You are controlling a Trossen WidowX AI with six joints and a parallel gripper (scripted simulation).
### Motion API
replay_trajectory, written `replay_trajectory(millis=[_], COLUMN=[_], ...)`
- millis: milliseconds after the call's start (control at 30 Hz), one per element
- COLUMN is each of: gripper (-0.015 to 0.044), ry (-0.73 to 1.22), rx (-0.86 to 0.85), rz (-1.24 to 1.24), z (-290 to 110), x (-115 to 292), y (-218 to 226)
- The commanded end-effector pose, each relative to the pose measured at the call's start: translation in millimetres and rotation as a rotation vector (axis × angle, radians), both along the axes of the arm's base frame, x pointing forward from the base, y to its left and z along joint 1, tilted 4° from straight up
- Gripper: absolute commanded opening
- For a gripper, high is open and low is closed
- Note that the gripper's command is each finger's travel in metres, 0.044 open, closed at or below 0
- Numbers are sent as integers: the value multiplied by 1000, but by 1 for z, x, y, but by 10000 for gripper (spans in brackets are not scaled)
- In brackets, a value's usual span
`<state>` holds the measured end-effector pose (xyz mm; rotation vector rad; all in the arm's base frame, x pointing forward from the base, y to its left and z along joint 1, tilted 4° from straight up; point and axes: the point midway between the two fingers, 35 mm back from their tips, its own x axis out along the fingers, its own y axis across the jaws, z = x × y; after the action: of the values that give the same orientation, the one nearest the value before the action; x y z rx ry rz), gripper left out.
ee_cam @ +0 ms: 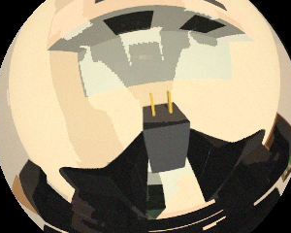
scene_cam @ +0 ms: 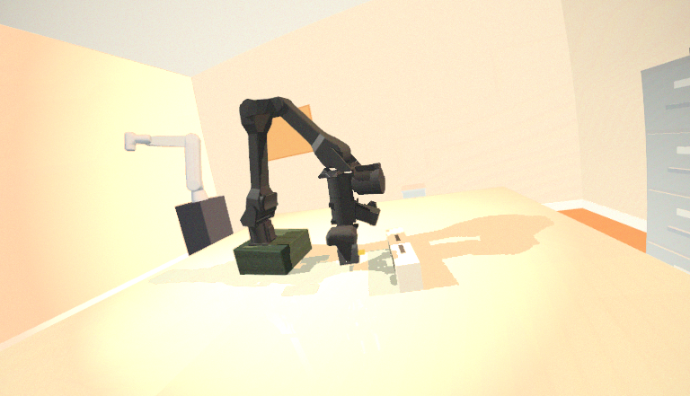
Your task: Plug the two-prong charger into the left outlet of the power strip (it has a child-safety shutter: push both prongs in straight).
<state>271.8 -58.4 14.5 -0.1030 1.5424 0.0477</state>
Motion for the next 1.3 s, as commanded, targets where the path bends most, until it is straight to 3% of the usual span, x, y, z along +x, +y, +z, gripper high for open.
replay_trajectory(millis=[0,1267], gripper=[0,0], ry=[4,0], rx=[-1,0], rz=[0,2], z=[-5,-5], x=[0,44], y=[6,16])
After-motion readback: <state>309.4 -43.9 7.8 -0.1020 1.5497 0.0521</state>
